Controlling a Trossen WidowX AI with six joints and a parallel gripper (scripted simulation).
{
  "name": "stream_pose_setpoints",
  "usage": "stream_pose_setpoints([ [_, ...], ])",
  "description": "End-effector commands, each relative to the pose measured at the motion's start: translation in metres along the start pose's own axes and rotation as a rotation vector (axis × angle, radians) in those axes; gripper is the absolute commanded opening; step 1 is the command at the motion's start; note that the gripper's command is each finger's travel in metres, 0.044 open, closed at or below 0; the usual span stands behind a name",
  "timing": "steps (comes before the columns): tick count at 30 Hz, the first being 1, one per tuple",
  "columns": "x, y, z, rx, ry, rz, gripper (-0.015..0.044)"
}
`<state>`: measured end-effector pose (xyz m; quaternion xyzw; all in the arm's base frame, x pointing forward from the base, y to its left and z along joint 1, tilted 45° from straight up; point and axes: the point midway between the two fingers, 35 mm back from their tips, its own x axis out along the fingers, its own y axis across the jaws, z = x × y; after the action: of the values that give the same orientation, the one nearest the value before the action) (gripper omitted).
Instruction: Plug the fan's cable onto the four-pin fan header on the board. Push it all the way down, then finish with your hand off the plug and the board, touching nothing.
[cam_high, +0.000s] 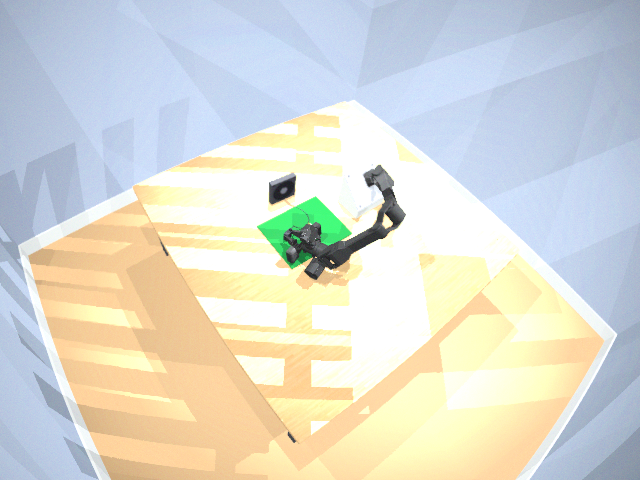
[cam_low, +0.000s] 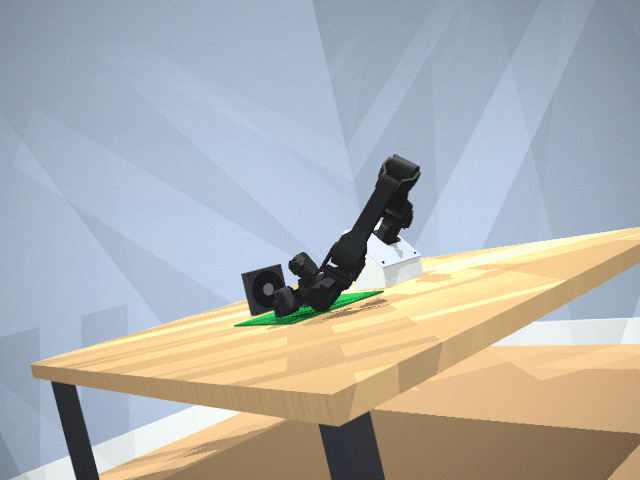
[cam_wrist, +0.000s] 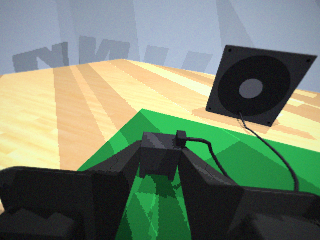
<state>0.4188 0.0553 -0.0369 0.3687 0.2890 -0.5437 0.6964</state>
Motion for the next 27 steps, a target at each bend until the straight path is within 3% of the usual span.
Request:
stream_pose_setpoints([
  [1, 0.0, 0.0, 0.0, 0.0, 0.0, 0.0, 0.0105],
  [5, 0.0, 0.0, 0.0, 0.0, 0.0, 0.0, 0.0205],
  [27, 0.0, 0.0, 0.0, 0.0, 0.0, 0.0, 0.0205],
])
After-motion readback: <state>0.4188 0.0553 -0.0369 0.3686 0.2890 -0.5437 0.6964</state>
